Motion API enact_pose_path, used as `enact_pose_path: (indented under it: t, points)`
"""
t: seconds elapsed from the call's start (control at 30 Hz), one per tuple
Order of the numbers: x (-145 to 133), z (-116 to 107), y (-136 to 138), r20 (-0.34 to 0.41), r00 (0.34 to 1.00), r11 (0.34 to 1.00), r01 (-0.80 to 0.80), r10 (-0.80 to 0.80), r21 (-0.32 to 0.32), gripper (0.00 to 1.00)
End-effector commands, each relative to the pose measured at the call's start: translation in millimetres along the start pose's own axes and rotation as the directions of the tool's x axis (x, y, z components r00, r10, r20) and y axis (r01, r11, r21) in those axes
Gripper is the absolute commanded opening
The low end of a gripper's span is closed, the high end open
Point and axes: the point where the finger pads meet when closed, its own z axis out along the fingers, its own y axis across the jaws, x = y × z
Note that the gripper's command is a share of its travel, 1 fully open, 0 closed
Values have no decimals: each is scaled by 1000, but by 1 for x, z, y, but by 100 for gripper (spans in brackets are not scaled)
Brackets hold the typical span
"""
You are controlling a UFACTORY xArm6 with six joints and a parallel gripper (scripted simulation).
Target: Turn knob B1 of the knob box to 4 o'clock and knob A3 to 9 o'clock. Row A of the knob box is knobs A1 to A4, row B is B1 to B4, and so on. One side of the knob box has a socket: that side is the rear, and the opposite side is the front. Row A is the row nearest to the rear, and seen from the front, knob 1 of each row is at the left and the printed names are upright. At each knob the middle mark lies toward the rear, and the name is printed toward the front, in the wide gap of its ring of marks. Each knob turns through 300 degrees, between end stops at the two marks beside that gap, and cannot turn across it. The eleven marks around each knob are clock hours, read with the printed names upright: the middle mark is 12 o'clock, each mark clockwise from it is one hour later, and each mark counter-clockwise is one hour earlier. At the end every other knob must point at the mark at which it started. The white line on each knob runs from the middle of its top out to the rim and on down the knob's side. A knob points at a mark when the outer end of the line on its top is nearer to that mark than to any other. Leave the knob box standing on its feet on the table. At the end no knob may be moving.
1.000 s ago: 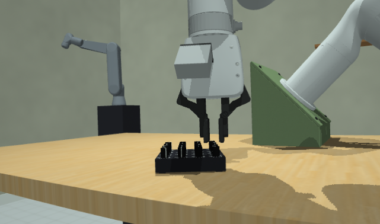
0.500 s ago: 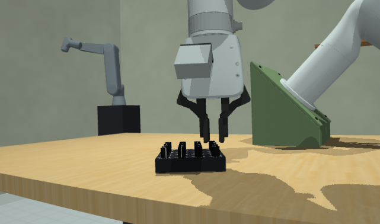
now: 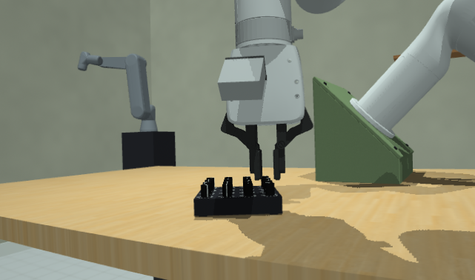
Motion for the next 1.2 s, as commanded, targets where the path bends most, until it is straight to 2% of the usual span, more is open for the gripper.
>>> enact_pose_path:
  t: [0.0, 1.17]
  points:
    - [1, 1, 1, -2, 1000, 1000, 1, -1, -2, 19]
    - [1, 8, 1, -2, 1000, 1000, 1, -1, -2, 19]
